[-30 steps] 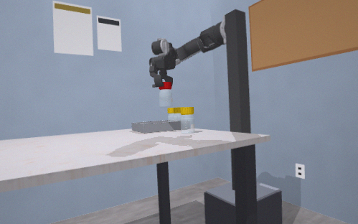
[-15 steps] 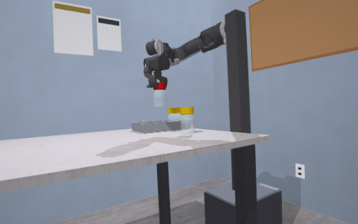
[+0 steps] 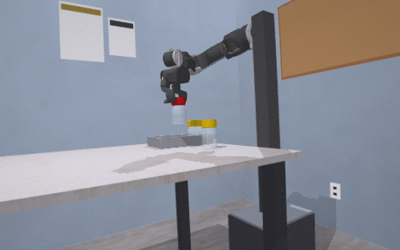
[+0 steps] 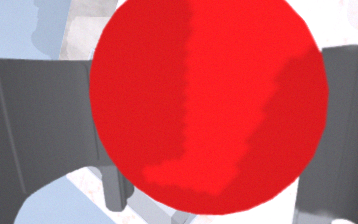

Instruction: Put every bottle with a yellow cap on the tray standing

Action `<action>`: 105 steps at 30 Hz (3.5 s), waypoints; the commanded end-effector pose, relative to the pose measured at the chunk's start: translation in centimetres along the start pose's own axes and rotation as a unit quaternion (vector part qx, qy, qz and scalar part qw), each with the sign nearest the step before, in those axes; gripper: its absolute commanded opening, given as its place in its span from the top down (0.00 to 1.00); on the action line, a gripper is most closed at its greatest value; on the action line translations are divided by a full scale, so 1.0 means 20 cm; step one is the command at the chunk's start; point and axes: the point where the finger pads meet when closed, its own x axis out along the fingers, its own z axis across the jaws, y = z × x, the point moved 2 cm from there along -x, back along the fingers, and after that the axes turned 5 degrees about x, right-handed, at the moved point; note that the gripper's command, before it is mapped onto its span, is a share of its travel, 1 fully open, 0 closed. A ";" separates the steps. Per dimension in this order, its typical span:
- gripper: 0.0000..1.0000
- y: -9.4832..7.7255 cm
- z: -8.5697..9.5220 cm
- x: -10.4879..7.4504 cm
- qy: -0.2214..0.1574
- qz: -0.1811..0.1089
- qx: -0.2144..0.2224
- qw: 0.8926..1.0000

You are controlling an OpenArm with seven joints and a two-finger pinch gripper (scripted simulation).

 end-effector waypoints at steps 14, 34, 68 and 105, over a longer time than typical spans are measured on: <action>1.00 0.00 0.02 0.14 -0.009 -0.001 -0.003 1.000; 1.00 -0.01 0.05 0.28 -0.014 -0.002 -0.004 1.000; 1.00 -0.01 0.04 0.42 -0.012 -0.001 -0.004 1.000; 1.00 -0.01 0.03 0.43 -0.007 -0.001 -0.002 1.000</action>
